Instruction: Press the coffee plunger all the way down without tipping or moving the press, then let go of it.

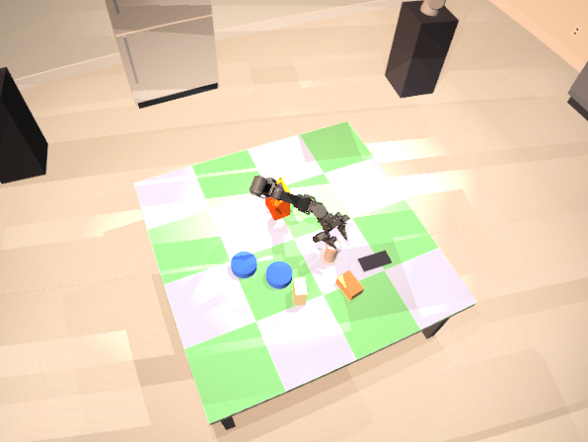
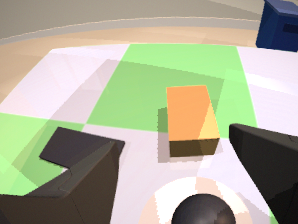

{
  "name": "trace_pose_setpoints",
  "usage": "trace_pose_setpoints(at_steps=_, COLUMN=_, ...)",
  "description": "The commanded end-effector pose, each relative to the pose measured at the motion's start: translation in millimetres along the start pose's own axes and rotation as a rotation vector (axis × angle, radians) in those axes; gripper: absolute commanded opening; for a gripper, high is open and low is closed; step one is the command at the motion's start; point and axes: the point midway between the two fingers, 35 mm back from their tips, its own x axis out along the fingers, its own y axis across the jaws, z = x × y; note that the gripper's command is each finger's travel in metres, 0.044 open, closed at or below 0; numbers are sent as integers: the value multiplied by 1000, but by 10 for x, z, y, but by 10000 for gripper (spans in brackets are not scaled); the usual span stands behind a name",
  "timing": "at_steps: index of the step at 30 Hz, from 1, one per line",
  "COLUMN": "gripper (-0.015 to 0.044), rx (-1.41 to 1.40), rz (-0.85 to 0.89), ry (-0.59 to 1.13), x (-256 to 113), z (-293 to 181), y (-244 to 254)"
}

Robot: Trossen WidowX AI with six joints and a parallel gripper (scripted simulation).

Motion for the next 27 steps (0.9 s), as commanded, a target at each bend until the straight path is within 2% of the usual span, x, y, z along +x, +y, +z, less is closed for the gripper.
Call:
trace_pose_setpoints(at_steps=1, gripper=435, rx=0, rz=0, ry=1, x=-1, z=-2, y=0)
trace_pose_setpoints(at_steps=7, gripper=440, rx=0, rz=2, ry=4, x=-84, z=80, y=1)
trace_pose_setpoints(at_steps=15, gripper=440, rx=-5, rz=2, ry=14, x=-698, z=492, y=-46)
trace_pose_setpoints(at_steps=27, gripper=440, rx=-5, rz=2, ry=14, x=-708, z=478, y=-36)
